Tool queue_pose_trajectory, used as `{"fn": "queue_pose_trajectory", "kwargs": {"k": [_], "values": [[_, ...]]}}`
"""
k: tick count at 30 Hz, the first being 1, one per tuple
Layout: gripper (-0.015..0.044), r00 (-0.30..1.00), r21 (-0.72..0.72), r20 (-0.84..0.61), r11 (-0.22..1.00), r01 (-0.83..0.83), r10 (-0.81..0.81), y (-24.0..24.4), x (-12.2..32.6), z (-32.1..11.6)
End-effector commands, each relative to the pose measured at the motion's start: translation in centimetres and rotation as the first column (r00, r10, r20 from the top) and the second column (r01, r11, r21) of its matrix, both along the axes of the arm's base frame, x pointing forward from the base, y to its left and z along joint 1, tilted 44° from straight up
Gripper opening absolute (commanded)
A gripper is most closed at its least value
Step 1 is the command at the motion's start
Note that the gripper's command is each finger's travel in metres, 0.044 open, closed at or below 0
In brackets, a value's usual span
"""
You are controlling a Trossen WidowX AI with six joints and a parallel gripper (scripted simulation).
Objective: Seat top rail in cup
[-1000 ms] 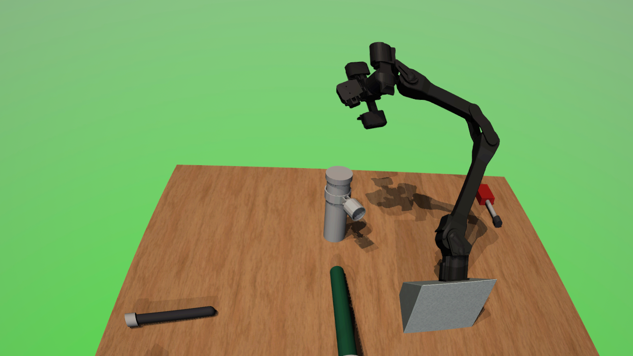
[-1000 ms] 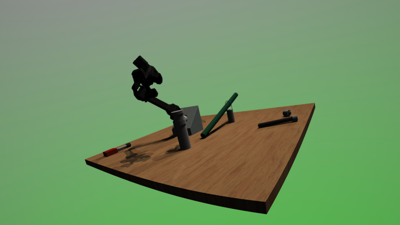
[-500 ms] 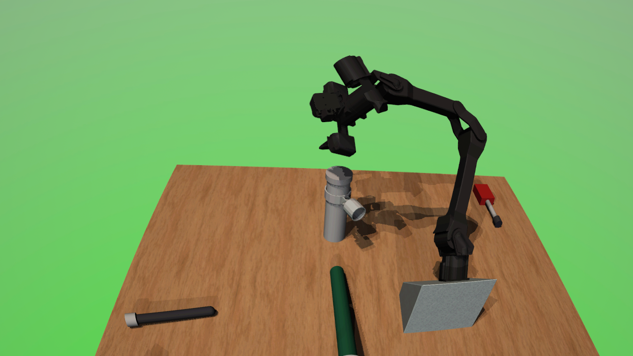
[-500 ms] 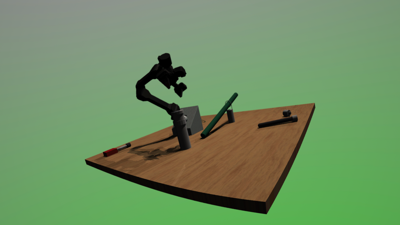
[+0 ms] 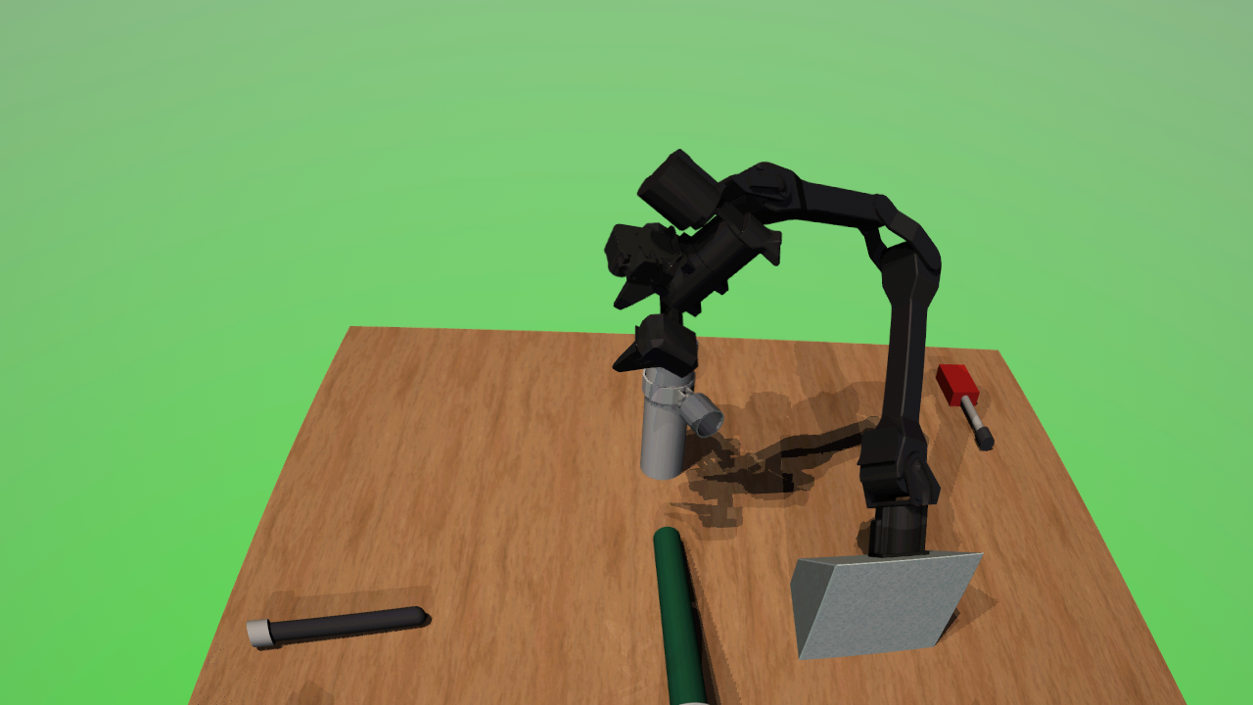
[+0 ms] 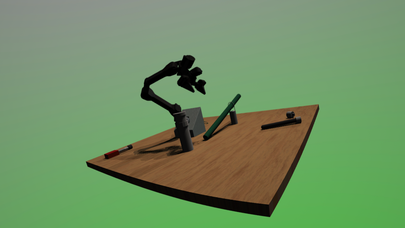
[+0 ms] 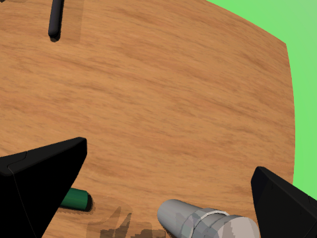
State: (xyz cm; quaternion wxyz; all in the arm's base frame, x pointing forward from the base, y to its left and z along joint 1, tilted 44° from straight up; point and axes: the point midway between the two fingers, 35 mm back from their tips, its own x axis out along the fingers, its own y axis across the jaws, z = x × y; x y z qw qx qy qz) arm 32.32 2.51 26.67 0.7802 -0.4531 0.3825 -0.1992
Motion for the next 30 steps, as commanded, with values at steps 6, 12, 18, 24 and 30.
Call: {"fn": "queue_pose_trajectory", "kwargs": {"k": [6,12,18,24,30], "values": [[0.0440,0.993,0.223,0.002,0.968,0.118,-0.122,5.6,-4.3,-9.0],[0.0440,0.976,0.280,0.026,0.939,0.201,-0.216,6.9,-7.2,-11.8],[0.0440,0.975,0.281,0.027,0.938,0.203,-0.219,6.9,-7.3,-11.8],[0.0440,0.981,0.248,-0.026,0.949,0.192,-0.192,6.4,-7.2,-11.5],[0.0440,0.950,0.107,-0.312,0.992,0.070,-0.034,3.4,-6.9,-9.9]]}}
